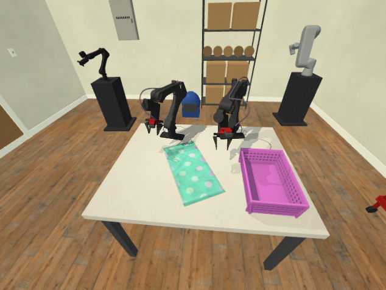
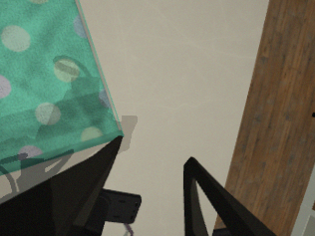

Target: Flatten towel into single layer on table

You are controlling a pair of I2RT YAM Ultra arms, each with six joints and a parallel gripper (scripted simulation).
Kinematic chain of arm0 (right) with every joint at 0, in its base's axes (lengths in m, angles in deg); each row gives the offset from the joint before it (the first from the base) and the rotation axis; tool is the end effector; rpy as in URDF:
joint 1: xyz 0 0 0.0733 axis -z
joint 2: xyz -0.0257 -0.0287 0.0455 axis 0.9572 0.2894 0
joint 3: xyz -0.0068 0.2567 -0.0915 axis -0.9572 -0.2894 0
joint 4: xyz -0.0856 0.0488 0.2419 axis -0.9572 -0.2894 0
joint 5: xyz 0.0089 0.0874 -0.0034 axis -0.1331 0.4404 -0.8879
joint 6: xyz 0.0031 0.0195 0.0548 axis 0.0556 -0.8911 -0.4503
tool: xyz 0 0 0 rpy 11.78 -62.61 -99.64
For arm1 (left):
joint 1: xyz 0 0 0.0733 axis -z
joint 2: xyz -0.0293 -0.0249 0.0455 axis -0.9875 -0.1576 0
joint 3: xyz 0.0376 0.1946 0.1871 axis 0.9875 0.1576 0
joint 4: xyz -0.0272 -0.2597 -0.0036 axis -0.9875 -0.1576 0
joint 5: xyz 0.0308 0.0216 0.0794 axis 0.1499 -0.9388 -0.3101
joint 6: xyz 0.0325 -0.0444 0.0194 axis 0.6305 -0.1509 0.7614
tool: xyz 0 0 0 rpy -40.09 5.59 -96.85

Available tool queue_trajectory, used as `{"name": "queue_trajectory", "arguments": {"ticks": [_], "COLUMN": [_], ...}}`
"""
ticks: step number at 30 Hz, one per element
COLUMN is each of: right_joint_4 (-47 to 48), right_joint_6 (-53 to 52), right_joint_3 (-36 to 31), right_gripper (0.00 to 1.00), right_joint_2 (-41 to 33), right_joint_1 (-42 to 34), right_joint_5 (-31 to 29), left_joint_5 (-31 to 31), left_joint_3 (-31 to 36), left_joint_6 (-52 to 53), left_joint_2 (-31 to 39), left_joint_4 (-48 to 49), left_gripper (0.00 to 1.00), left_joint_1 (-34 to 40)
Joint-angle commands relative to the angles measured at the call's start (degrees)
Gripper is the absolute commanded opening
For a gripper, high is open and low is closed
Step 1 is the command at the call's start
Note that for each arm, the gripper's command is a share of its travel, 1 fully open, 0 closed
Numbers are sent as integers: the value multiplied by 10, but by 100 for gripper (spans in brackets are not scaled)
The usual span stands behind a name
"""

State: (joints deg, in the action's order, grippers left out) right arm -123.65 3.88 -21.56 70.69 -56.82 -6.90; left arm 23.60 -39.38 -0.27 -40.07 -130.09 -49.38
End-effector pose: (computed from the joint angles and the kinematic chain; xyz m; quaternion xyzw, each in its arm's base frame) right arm 0.1419 -0.0370 0.2840 -0.0066 0.9721 -0.0243 0.2332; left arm 0.2674 -0.1519 0.2799 0.0640 0.9552 -0.0169 0.2883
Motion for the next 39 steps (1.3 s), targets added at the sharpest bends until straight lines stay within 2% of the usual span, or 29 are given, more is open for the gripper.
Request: {"name": "queue_trajectory", "arguments": {"ticks": [1,7,9,12,14,20,21,26,39], "right_joint_4": [42,96,110,116,125,126,125,119,119], "right_joint_6": [7,-49,-93,-115,-152,-159,-160,-156,-157], "right_joint_3": [29,51,21,17,9,15,15,20,20], "right_gripper": [64,64,64,64,64,64,64,64,64], "right_joint_2": [26,73,52,47,41,40,40,50,50], "right_joint_1": [51,116,93,86,71,64,64,68,68], "right_joint_5": [21,10,-7,-17,-39,-49,-50,-47,-47], "left_joint_5": [10,33,44,49,65,112,115,132,132], "left_joint_3": [43,118,138,147,164,203,182,177,177], "left_joint_6": [20,57,73,82,104,177,186,200,203], "left_joint_2": [63,166,200,217,255,346,355,337,356], "left_joint_4": [-8,-28,-39,-45,-62,-108,-112,-120,-121], "left_gripper": [64,64,64,64,64,64,64,64,64], "left_joint_1": [-20,-64,-83,-94,-120,-211,-220,-236,-233]}}
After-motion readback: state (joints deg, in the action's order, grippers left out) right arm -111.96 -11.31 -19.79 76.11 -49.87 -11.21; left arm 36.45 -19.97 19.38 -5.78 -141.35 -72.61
